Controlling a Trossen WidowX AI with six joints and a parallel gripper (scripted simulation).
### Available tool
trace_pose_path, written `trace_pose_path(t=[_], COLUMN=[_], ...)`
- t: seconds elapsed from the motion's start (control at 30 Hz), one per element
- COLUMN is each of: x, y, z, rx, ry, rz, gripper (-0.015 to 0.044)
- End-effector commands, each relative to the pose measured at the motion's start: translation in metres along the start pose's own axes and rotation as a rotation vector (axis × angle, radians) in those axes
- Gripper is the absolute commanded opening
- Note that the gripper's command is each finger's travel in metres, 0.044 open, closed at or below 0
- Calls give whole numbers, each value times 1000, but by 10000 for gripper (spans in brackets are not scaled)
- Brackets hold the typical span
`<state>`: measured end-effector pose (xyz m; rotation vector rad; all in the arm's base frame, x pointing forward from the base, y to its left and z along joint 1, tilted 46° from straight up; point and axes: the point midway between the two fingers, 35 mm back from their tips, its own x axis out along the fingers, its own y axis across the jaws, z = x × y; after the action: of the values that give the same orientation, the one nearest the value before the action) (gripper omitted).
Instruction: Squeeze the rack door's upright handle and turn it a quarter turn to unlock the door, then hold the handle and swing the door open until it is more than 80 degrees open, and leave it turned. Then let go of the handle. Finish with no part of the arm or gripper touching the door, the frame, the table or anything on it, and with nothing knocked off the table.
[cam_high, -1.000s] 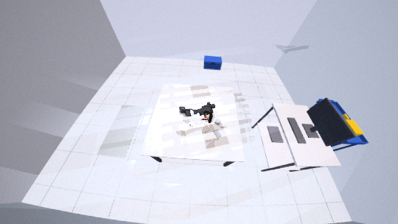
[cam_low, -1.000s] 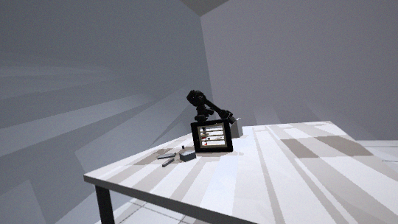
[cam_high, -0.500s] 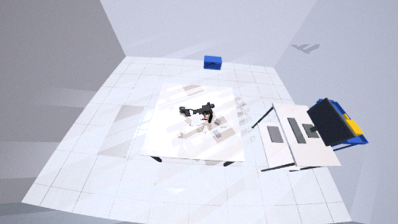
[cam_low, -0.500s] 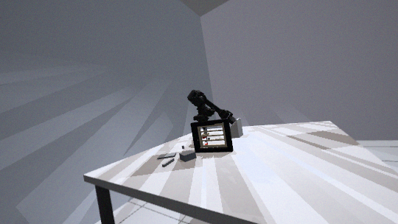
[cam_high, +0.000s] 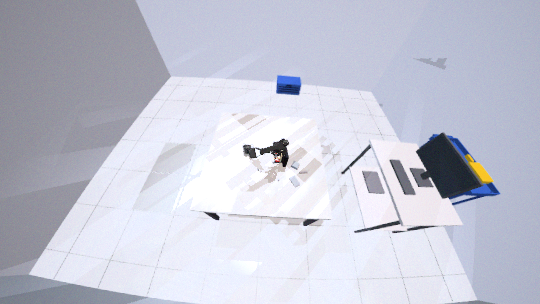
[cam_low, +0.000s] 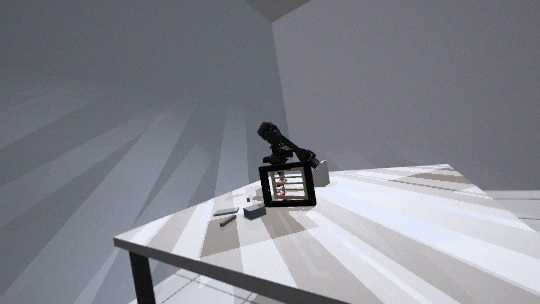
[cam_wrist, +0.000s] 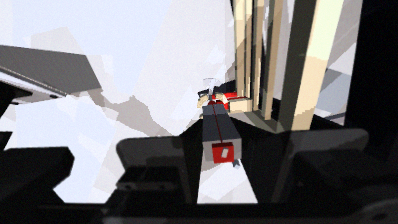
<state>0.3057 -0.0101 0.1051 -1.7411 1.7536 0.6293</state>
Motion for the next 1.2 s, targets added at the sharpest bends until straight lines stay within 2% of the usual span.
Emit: trace_pose_path(t=[0.0, 1.17], x=[-1, 0], y=[4, 74], z=[2, 38], rx=[84, 604], ry=[-6, -10], rz=[-8, -3], gripper=[24, 24])
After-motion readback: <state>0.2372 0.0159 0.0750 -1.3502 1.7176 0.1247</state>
